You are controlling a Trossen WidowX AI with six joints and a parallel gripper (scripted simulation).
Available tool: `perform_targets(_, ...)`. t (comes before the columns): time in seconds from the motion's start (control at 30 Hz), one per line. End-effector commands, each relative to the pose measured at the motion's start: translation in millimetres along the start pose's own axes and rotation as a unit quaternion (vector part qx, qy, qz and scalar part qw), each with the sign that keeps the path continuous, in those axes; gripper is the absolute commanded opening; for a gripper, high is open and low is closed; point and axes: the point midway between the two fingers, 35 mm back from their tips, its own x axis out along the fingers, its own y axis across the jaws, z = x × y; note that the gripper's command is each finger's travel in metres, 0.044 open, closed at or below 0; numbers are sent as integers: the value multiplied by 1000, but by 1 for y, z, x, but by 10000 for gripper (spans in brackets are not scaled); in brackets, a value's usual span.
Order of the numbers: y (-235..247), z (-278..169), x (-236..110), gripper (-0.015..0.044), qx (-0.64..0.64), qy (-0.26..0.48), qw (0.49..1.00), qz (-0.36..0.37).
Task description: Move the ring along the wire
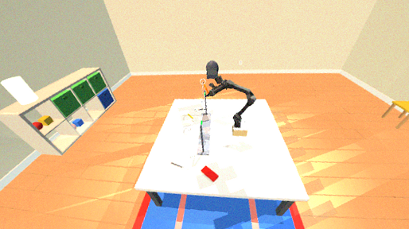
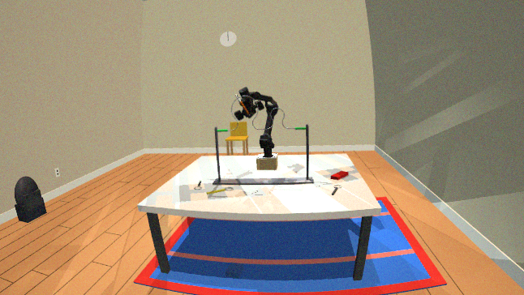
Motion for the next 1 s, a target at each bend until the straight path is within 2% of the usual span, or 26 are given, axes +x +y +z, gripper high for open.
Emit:
perform_targets(0.0,-1,0,-1,-150,-22,-5,1000,-11)
perform_targets(0.97,-16,3,-1,-150,-176,-28,979,-97)
